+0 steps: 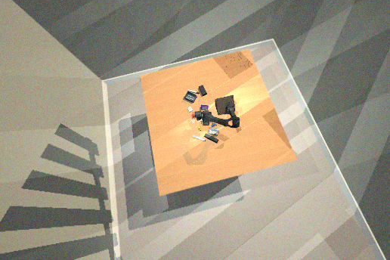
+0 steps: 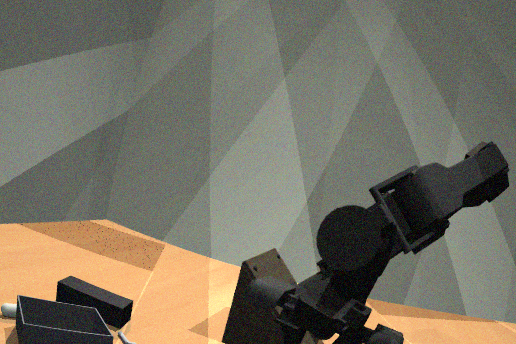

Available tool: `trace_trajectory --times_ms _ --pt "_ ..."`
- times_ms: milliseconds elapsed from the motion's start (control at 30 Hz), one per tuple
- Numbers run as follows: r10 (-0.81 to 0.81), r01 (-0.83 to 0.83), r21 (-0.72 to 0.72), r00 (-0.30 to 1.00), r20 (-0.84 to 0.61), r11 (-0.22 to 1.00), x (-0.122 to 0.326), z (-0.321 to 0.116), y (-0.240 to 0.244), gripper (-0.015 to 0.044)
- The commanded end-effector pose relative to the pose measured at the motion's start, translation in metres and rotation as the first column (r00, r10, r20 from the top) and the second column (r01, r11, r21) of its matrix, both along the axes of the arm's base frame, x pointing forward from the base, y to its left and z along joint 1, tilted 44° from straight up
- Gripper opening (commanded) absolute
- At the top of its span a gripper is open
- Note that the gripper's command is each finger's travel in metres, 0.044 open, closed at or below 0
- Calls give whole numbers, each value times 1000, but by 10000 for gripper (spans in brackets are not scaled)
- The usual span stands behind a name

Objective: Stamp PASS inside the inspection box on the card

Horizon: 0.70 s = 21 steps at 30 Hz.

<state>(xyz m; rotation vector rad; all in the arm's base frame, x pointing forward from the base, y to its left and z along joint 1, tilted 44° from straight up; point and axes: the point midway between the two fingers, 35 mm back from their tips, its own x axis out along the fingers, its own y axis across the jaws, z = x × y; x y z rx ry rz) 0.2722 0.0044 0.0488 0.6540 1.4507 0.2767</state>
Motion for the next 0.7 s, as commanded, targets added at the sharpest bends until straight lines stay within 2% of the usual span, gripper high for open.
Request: trace_trajectory --times_ms 0,667 --pt "-4 4 4 1000 2 1000 1 0 1 0" --pt "-4 4 4 1000 2 1000 1 -2 4 0"
